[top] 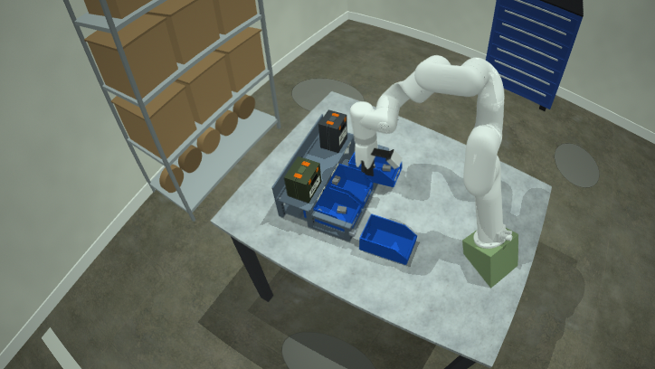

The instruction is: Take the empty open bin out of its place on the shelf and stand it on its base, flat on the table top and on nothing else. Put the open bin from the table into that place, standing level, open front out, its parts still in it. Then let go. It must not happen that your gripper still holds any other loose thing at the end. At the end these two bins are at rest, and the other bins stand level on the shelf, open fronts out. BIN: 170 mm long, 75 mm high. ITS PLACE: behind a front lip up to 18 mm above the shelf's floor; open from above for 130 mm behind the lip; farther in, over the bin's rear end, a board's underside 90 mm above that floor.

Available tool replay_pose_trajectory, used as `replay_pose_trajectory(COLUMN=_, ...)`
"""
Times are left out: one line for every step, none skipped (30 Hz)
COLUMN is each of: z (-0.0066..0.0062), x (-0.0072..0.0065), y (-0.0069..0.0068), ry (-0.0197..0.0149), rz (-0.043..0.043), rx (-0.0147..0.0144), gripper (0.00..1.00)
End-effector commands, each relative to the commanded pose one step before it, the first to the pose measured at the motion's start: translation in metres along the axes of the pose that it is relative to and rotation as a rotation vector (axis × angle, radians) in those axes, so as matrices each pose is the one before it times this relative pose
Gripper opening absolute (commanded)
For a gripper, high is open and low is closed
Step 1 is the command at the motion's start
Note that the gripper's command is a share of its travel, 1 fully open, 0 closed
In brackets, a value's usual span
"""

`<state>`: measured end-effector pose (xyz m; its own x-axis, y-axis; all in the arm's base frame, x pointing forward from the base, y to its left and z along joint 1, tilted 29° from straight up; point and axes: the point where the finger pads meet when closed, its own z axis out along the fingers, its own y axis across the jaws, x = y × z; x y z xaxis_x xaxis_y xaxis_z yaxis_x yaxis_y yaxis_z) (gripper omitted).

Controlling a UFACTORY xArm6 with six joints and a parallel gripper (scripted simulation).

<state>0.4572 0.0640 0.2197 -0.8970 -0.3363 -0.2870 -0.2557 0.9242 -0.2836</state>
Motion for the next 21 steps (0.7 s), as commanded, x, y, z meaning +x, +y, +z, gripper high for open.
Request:
replay_pose_trajectory(z=-0.0015, x=-0.00381, y=-0.00032, ry=-0.0067, rz=0.00057, rx=0.00031, gripper=0.0)
replay_pose_trajectory(z=-0.00002, x=-0.00057, y=0.0, ry=-0.00063, rz=0.0, rx=0.0, gripper=0.0)
replay_pose_trajectory(z=-0.00002, x=-0.00058, y=0.0, ry=-0.00065, rz=0.0, rx=0.0, gripper=0.0)
replay_pose_trajectory(z=-0.00002, x=-0.00059, y=0.0, ry=-0.00066, rz=0.0, rx=0.0, gripper=0.0)
replay_pose_trajectory(z=0.0, x=0.0, y=0.0, ry=0.0, rz=0.0, rx=0.0, gripper=0.0)
replay_pose_trajectory(z=0.0, x=0.0, y=0.0, ry=0.0, rz=0.0, rx=0.0, gripper=0.0)
replay_pose_trajectory(z=-0.00002, x=-0.0006, y=0.0, ry=-0.00067, rz=0.0, rx=0.0, gripper=0.0)
replay_pose_trajectory(z=-0.00002, x=-0.00061, y=0.0, ry=-0.00068, rz=0.0, rx=0.0, gripper=0.0)
replay_pose_trajectory(z=-0.00002, x=-0.00062, y=0.0, ry=-0.00068, rz=0.0, rx=0.0, gripper=0.0)
replay_pose_trajectory(z=-0.00002, x=-0.00062, y=0.0, ry=-0.00068, rz=0.0, rx=0.0, gripper=0.0)
replay_pose_trajectory(z=-0.00002, x=-0.00061, y=0.0, ry=-0.00068, rz=0.0, rx=0.0, gripper=0.0)
replay_pose_trajectory(z=-0.00002, x=-0.00061, y=0.0, ry=-0.00068, rz=0.0, rx=0.0, gripper=0.0)
replay_pose_trajectory(z=-0.00002, x=-0.0006, y=0.0, ry=-0.00067, rz=0.0, rx=0.0, gripper=0.0)
replay_pose_trajectory(z=-0.00002, x=-0.00059, y=0.0, ry=-0.00066, rz=0.0, rx=0.0, gripper=0.0)
replay_pose_trajectory(z=-0.00002, x=-0.00058, y=0.0, ry=-0.00064, rz=0.0, rx=0.0, gripper=0.0)
replay_pose_trajectory(z=-0.00002, x=-0.00056, y=0.0, ry=-0.00063, rz=0.0, rx=0.0, gripper=0.0)
replay_pose_trajectory(z=-0.00002, x=-0.00055, y=0.0, ry=-0.00061, rz=0.0, rx=0.0, gripper=0.0)
replay_pose_trajectory(z=-0.00001, x=-0.00053, y=0.0, ry=-0.00058, rz=0.0, rx=0.0, gripper=0.0)
replay_pose_trajectory(z=-0.00002, x=-0.0005, y=0.0, ry=-0.00056, rz=0.0, rx=0.0, gripper=0.0)
replay_pose_trajectory(z=-0.00001, x=-0.00048, y=0.0, ry=-0.00053, rz=0.0, rx=0.0, gripper=0.0)
replay_pose_trajectory(z=-0.00001, x=-0.00045, y=0.0, ry=-0.0005, rz=0.0, rx=0.0, gripper=0.0)
